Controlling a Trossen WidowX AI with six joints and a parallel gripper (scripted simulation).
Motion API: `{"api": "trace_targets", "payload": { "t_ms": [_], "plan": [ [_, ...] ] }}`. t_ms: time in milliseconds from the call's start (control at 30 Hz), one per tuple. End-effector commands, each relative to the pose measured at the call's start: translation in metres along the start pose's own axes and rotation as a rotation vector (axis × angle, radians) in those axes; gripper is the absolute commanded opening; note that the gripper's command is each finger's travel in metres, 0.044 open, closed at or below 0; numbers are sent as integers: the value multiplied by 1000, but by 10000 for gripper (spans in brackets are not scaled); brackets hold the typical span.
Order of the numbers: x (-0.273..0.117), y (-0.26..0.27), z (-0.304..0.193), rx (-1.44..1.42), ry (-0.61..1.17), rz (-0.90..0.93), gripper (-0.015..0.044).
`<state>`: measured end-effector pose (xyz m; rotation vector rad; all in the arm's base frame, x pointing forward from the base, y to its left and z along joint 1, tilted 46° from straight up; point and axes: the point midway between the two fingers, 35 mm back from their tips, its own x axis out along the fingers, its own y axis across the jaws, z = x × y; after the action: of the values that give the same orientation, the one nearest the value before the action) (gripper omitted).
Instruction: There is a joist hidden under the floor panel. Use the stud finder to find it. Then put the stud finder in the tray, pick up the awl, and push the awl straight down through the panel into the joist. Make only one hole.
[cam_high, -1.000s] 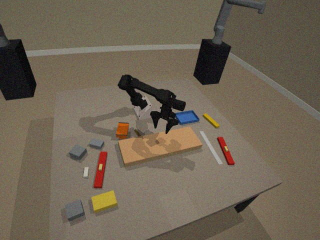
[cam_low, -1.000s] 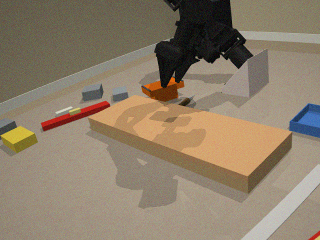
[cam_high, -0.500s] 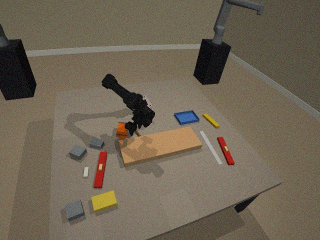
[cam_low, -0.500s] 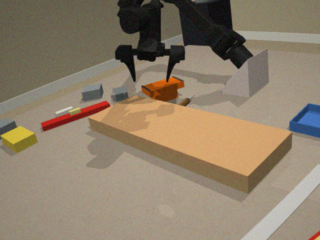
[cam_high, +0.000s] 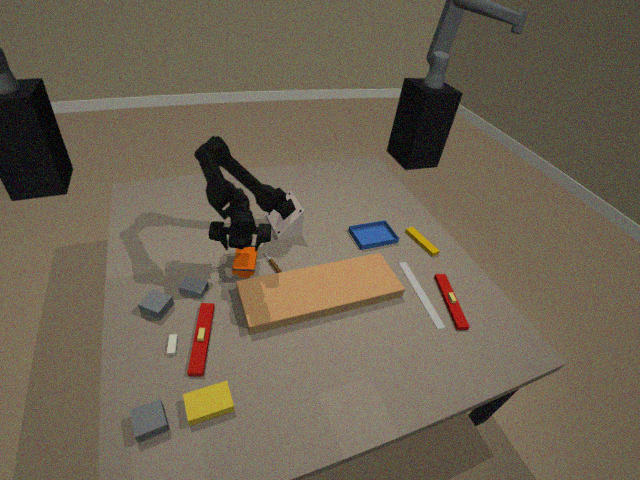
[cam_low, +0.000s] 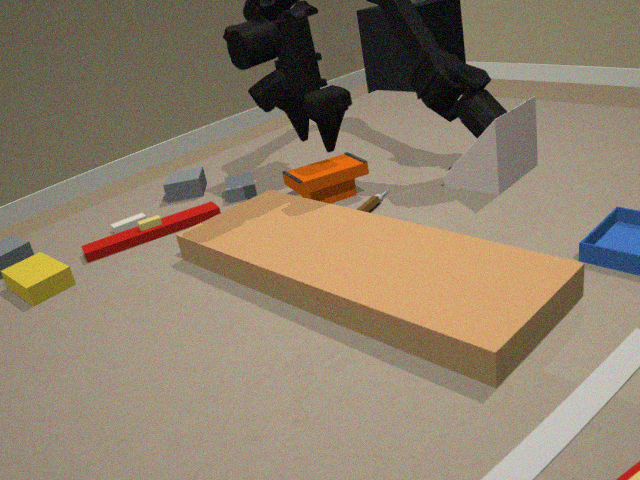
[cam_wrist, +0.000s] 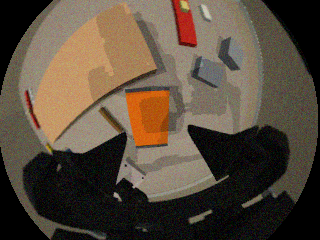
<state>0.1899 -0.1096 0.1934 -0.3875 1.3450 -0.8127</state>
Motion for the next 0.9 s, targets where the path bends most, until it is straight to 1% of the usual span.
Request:
{"api": "trace_targets", "payload": {
  "t_ms": [0, 467, 867],
  "plan": [
    [2, 0, -6, 45, 16, 11, 440],
    [2, 10, -3, 45, 17, 12, 440],
    [20, 11, -1, 46, 17, 14, 440]
  ]
}}
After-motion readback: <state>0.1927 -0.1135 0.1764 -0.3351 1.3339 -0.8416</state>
